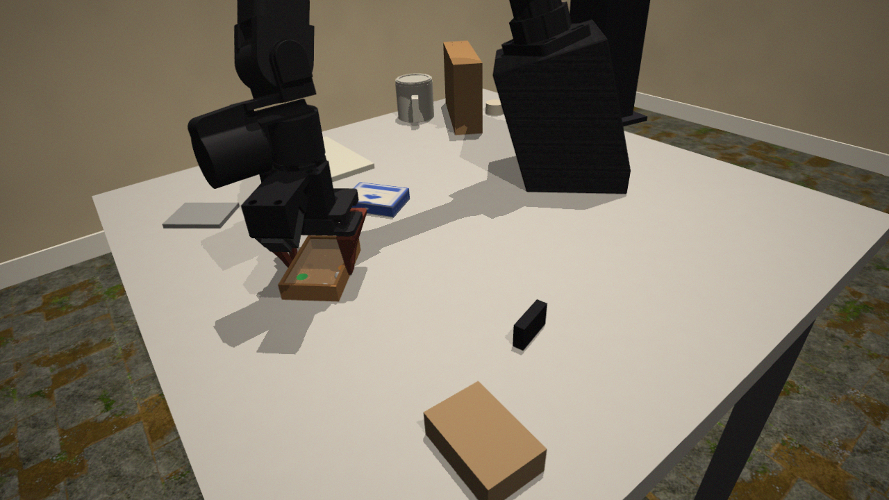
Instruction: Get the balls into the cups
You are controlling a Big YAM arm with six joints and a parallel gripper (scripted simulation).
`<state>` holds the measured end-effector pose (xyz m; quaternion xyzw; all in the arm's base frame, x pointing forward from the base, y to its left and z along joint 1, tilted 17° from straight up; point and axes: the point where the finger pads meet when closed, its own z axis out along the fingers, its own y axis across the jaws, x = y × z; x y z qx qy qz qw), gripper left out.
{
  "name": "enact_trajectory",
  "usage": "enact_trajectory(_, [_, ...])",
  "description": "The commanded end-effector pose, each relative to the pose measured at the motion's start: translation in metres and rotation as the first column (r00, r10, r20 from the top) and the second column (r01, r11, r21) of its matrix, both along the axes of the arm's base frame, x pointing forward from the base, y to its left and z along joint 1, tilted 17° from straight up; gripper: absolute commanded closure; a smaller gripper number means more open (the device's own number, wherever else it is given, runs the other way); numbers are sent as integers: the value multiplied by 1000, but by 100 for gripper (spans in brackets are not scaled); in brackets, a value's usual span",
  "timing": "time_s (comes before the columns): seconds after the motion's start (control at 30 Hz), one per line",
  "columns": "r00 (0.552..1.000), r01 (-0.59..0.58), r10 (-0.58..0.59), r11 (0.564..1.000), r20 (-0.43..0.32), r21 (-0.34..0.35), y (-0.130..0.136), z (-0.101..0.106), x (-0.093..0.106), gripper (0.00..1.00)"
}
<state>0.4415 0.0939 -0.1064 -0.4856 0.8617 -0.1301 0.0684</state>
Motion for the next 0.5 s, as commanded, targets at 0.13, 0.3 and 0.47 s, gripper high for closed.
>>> enact_trajectory(0.13, [1000,5,-5,1000,30,11,-1,9,14,30])
enact_trajectory(0.3, [999,5,-5,1000,32,12,-1,10,14,30])
enact_trajectory(0.47, [999,4,-4,1000,32,13,1,18,12,30])
